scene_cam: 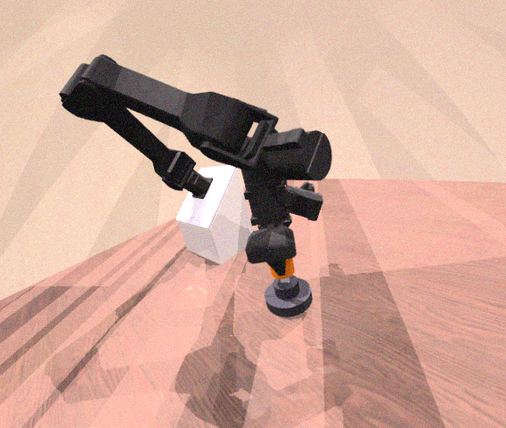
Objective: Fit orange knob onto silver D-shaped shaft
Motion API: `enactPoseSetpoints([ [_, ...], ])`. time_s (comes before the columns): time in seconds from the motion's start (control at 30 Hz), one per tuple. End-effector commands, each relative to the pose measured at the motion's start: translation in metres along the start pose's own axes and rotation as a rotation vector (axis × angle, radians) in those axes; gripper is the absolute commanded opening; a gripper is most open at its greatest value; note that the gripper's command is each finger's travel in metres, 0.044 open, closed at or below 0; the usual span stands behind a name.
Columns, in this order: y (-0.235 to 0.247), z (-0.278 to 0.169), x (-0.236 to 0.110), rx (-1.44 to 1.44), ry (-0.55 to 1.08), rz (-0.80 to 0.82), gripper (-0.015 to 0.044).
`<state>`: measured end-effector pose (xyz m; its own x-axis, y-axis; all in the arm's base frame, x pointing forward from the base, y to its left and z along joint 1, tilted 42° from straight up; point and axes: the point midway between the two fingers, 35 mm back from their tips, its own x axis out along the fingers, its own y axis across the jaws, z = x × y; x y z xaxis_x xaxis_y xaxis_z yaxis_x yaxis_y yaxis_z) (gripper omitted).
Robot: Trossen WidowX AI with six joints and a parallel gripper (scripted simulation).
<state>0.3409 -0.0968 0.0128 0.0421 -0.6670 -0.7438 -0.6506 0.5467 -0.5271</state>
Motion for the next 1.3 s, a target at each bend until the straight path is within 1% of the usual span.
enactPoseSetpoints([
  [0.0, -0.0019, 0.0005, -0.0029, 0.007, -0.004, -0.005, 0.0000],
  [0.67, -0.0025, 0.0015, 0.0021, 0.007, -0.004, -0.005, 0.0000],
  [0.87, 0.0006, 0.0005, -0.0030, 0.007, -0.004, -0.004, 0.0000],
  [0.97, 0.0005, 0.0005, -0.0032, 0.062, -0.004, -0.004, 0.0000],
  [1.1, -0.0004, 0.0004, -0.0037, 0.206, -0.004, -0.004, 0.0000],
  [1.27, -0.0029, 0.0004, -0.0021, 0.216, -0.004, -0.004, 0.0000],
])
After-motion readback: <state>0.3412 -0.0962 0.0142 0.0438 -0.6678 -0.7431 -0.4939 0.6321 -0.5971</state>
